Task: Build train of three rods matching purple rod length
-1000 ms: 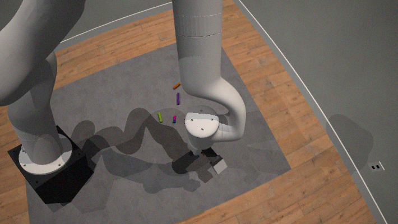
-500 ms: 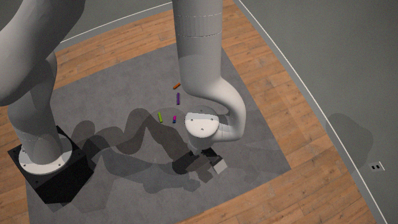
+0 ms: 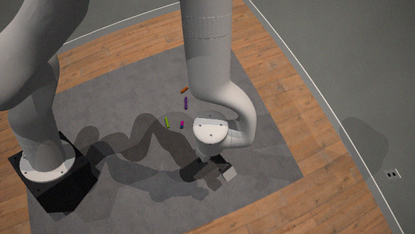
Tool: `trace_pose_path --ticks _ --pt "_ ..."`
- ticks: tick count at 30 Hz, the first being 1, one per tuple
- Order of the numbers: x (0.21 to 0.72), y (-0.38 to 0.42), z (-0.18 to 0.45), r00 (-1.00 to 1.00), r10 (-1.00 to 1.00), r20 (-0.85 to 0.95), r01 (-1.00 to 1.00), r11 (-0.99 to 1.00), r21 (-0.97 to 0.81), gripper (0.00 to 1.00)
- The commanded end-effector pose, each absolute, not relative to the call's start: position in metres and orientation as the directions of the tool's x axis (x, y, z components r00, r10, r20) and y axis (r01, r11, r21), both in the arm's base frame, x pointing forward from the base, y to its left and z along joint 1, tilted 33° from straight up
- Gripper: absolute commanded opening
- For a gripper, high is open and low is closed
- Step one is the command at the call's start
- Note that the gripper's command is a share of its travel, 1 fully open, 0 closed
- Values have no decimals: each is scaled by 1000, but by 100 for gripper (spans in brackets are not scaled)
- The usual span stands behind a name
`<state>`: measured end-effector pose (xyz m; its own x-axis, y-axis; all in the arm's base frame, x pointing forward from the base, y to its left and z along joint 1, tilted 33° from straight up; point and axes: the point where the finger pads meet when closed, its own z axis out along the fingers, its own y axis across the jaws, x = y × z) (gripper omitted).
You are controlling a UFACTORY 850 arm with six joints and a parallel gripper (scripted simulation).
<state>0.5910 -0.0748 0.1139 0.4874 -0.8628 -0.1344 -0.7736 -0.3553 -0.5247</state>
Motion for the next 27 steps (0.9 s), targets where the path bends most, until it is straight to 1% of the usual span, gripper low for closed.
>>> trace_pose_path --ticks 1,27 --pt "592 -75 114 487 -863 -133 -773 -355 -526 24" --pt "604 -65 91 487 -863 -134 -773 -355 -525 24"
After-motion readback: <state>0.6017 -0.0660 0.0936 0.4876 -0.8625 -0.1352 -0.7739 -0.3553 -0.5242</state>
